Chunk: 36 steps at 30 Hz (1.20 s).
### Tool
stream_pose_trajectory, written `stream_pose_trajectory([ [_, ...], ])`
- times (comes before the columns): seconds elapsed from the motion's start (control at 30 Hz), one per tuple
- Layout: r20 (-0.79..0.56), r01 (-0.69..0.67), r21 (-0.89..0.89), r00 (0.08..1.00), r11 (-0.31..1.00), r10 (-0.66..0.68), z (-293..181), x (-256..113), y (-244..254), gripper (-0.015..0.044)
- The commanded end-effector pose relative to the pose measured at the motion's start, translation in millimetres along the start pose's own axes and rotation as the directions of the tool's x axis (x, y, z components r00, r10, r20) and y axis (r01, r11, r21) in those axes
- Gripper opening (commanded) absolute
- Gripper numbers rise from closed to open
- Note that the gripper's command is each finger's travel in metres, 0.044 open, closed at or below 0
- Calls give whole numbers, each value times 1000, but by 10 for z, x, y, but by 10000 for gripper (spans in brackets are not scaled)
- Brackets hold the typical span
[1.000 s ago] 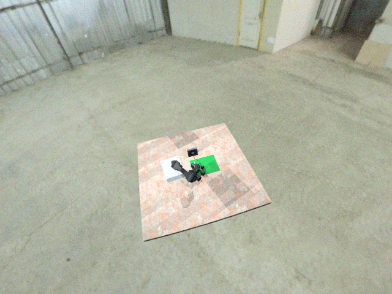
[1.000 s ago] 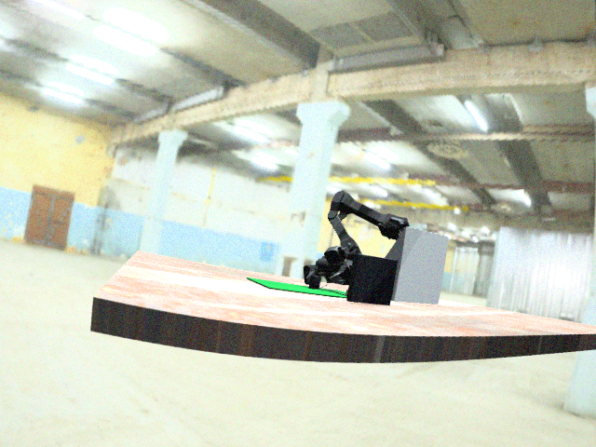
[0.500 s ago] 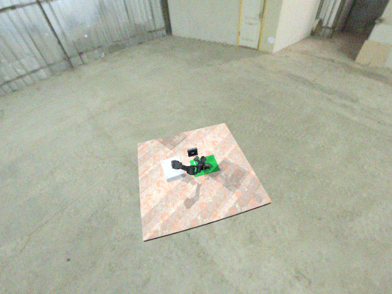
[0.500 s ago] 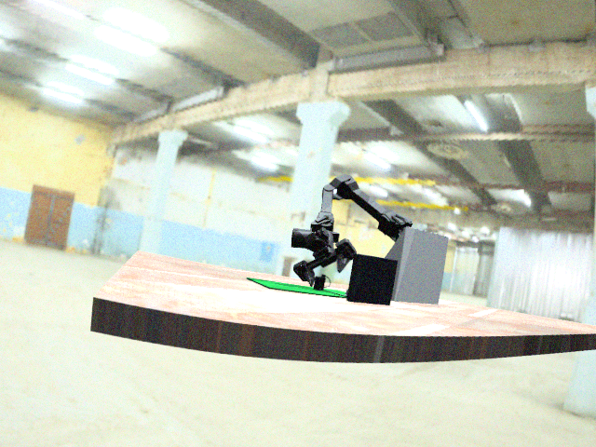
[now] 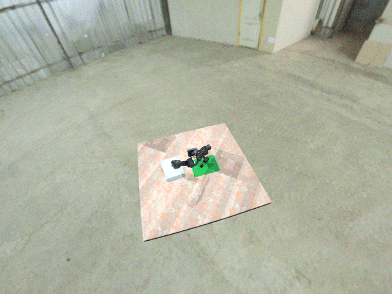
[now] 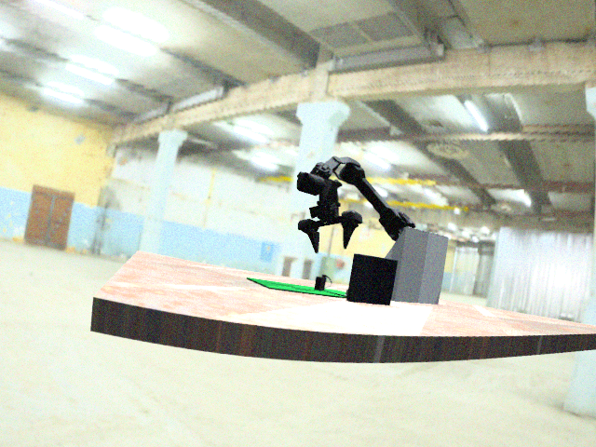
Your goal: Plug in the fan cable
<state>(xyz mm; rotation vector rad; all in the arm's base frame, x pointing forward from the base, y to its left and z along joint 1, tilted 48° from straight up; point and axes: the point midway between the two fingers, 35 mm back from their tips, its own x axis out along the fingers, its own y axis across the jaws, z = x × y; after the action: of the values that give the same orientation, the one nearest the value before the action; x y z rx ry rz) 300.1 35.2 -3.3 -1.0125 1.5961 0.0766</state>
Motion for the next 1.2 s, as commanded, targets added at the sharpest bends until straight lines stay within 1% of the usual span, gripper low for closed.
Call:
stream_pose_trajectory([
  [0.0, -59, 246, -39, 967, 968, -248, -7, -471, -26, 440],
  [0.27, -58, 246, -39, 967, 969, -248, -4, -444, -33, 440],
  [0.37, -56, 243, -40, 968, 969, -245, 14, -214, -93, 440],
  [0.5, -57, 246, -39, 967, 968, -248, -31, 323, -237, 440],
  [0.57, -61, 250, -39, 966, 967, -252, -70, 477, -278, 440],
  [0.83, -61, 250, -39, 966, 967, -252, -76, 524, -290, 440],
  [1.17, -61, 250, -40, 966, 968, -252, -79, 679, -331, 440],
])
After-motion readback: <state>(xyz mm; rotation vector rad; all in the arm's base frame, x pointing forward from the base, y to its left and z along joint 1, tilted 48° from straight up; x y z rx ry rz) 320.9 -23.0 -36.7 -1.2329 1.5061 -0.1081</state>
